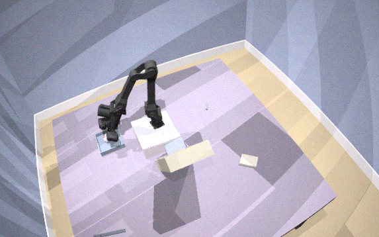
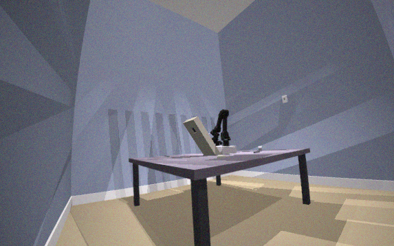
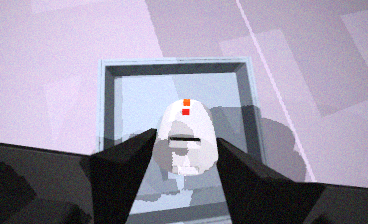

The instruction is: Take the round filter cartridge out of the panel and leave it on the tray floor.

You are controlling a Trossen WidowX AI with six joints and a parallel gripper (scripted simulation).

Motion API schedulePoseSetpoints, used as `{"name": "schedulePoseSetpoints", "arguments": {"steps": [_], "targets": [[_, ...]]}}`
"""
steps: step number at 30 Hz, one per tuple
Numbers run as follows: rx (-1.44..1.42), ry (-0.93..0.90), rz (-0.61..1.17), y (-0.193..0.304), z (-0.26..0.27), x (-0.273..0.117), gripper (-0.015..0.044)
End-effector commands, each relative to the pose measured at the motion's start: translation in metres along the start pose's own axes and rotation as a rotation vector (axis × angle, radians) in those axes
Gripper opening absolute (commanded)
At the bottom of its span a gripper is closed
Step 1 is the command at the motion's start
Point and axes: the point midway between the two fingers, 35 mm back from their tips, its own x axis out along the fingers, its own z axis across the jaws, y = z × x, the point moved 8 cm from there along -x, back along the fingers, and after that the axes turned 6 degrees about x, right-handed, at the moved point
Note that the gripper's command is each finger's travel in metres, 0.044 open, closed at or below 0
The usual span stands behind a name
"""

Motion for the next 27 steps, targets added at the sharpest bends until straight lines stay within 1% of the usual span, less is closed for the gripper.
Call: {"name": "schedulePoseSetpoints", "arguments": {"steps": [1, 8, 12, 17, 19, 20, 27], "targets": [[0.0, 0.0, -0.001, -0.001, 0.0, 0.0, 0.0262], [0.0, 0.0, -0.001, -0.001, 0.0, 0.0, 0.044], [0.0, 0.0, -0.002, -0.006, 0.001, -0.007, 0.044], [0.0, 0.0, -0.001, -0.035, 0.004, -0.059, 0.044], [0.0, 0.0, -0.001, -0.035, 0.004, -0.061, 0.044], [-0.003, -0.003, -0.008, -0.03, 0.003, -0.047, 0.044], [-0.003, -0.003, -0.008, -0.03, 0.003, -0.047, 0.044]]}}
